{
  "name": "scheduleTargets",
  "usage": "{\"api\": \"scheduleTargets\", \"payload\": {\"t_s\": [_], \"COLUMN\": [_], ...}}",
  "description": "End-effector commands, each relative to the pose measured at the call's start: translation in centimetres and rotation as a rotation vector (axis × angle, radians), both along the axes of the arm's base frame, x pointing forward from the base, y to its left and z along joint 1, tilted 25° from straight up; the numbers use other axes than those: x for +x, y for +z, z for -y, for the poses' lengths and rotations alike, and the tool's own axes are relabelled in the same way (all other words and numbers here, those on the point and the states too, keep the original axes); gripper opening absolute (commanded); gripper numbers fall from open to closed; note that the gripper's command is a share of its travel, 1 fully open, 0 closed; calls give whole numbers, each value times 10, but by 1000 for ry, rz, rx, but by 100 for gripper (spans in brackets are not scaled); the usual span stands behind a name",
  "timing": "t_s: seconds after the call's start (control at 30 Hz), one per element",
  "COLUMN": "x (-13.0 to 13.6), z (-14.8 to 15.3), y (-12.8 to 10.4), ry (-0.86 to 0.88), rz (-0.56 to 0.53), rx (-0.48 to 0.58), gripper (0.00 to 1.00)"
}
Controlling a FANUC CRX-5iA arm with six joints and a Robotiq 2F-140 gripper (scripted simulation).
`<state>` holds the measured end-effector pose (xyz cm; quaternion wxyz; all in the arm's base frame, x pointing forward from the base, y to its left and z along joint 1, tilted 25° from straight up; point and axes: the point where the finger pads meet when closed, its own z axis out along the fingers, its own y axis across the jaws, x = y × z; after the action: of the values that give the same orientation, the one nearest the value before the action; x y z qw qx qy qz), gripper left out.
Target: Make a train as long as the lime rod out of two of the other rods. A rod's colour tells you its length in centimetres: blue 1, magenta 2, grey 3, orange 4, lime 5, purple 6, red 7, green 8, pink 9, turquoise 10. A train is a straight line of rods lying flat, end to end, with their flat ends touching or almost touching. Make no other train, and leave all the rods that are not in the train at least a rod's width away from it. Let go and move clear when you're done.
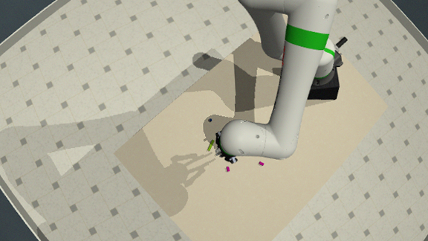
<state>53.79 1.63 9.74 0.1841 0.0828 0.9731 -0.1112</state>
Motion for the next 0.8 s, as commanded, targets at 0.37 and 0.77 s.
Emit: {"api": "scheduleTargets", "payload": {"t_s": [0.37,0.77], "x": [7,10], "z": [5,7], "y": [-19,-28], "ry": [0,0], "rz": [0,0], "rx": [0,0], "gripper": [15,15]}}
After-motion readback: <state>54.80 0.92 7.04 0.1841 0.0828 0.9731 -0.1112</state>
